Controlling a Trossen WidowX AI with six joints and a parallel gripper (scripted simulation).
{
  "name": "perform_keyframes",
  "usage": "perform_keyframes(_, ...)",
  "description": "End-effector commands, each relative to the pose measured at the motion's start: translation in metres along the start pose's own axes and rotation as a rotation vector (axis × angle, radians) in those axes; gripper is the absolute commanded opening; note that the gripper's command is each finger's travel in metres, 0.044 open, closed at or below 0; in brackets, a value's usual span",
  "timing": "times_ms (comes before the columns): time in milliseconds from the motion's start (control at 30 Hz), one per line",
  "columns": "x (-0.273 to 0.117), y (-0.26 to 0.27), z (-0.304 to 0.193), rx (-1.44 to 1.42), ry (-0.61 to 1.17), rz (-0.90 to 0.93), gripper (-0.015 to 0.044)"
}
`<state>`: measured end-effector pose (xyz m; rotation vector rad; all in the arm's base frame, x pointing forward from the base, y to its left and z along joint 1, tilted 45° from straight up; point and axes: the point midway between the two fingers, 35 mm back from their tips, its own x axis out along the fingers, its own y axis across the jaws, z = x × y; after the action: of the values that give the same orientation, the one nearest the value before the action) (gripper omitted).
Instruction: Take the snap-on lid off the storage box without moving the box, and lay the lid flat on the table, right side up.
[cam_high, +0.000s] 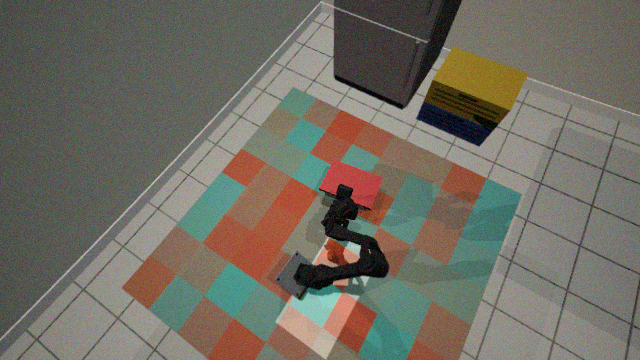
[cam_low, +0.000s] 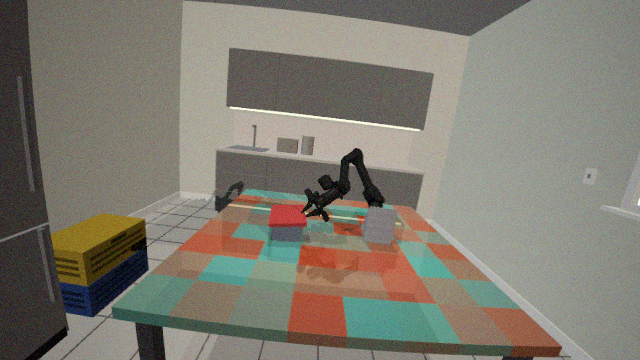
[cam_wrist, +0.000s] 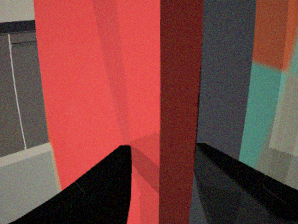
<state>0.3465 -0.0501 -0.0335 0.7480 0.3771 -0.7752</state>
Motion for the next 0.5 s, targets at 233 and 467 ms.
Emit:
perform_keyframes(233,-0.0028,0.004,-0.0005,0.003,-0.003,0.005,0.0)
perform_keyframes(467,-0.0016,0.0032,-0.0004,0.001,0.0,0.004,0.0)
